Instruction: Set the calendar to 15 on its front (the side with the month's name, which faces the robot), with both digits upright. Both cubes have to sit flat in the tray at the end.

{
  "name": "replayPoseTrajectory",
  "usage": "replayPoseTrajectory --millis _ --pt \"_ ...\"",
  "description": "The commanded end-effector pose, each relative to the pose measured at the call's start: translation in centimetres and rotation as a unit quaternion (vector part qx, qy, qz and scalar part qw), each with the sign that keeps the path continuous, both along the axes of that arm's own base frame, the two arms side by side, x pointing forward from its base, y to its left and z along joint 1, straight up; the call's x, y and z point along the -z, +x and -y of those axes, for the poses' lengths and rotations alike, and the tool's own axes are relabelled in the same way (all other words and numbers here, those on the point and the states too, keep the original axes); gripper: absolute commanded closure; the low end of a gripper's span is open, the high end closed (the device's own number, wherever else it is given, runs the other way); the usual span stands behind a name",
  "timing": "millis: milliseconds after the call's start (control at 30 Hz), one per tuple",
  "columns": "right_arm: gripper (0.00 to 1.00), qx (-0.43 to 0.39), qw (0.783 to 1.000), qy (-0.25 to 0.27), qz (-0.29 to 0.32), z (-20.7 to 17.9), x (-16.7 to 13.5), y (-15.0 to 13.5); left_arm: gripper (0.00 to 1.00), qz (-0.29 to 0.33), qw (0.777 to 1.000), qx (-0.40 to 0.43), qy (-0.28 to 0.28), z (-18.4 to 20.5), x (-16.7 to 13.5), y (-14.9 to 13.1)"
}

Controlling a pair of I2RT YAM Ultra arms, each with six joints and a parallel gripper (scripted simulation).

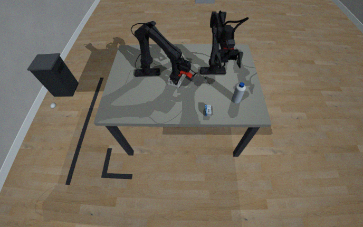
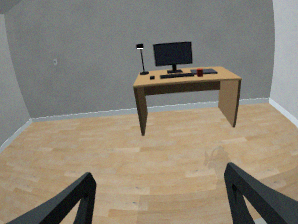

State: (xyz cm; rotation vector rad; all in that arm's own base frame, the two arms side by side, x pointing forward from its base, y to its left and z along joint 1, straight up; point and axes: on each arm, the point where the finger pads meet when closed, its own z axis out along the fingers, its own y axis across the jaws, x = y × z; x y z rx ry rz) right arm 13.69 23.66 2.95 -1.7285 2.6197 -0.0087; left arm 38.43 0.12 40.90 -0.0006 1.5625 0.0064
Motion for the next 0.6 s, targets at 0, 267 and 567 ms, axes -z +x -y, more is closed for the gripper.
replayPoseTrajectory --millis 0,267,567 --pt "0.60 0.001 1.000 0.008 0.001 -0.1 0.1 0.0 0.00 0.003 1.000 0.002 -0.002 0.0 -0.3 -0.4" --pt "0.80 0.001 1.000 0.007 0.001 -0.2 -0.1 0.0 0.00 0.003 1.000 0.002 -0.002 0.0 -0.3 -0.4" --pt "0.65 0.002 1.000 0.011 0.003 -0.3 -3.5 0.1 0.00 0.003 1.000 0.002 -0.002 0.0 -0.3 -0.4"
